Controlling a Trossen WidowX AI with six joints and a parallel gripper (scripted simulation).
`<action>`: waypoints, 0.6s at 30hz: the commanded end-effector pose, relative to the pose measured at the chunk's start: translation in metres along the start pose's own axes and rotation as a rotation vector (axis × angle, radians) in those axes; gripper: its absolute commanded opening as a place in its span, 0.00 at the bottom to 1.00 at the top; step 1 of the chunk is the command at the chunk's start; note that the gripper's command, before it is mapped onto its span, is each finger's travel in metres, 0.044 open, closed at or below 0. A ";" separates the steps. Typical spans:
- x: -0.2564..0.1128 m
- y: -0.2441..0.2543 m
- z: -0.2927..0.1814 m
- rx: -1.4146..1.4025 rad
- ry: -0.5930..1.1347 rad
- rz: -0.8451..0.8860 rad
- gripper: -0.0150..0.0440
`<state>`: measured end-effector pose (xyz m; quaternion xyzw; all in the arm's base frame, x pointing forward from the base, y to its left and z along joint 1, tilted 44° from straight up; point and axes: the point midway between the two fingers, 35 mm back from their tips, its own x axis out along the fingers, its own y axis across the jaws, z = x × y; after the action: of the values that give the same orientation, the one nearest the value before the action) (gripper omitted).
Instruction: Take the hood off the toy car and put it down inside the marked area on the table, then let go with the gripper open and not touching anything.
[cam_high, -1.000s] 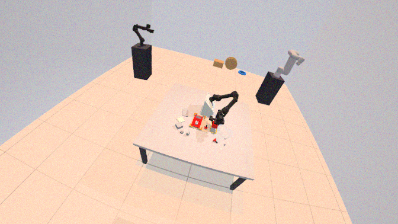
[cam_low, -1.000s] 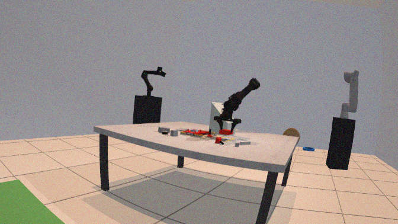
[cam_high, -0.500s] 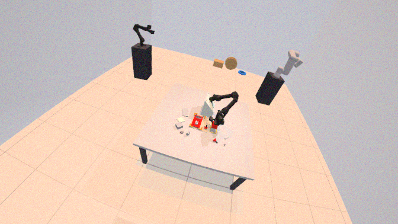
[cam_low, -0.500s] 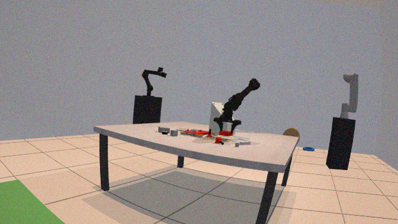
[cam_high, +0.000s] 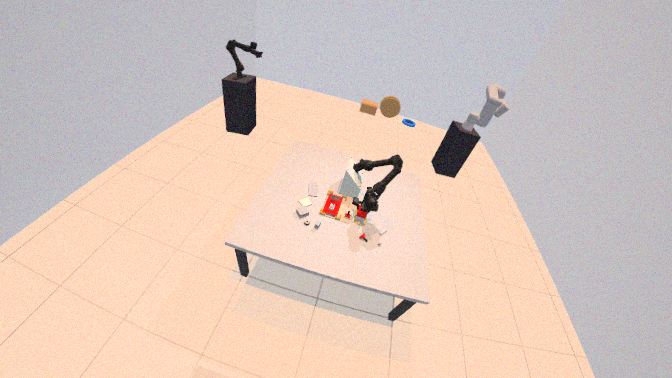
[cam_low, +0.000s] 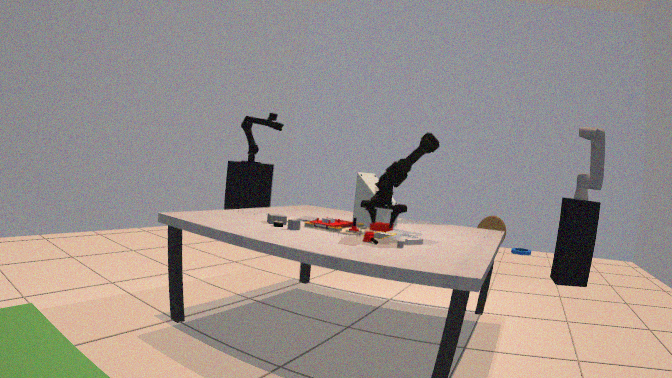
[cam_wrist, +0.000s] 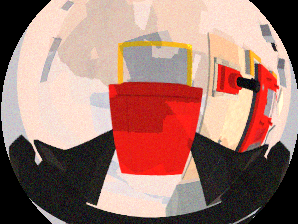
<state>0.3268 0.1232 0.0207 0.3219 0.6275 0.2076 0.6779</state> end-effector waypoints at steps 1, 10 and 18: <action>0.002 -0.001 0.000 0.004 -0.001 -0.005 0.25; 0.006 -0.001 0.000 0.004 -0.001 -0.005 0.25; 0.010 -0.001 0.000 0.004 -0.001 -0.005 0.25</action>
<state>0.3279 0.1284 0.0159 0.3218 0.6270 0.2080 0.6783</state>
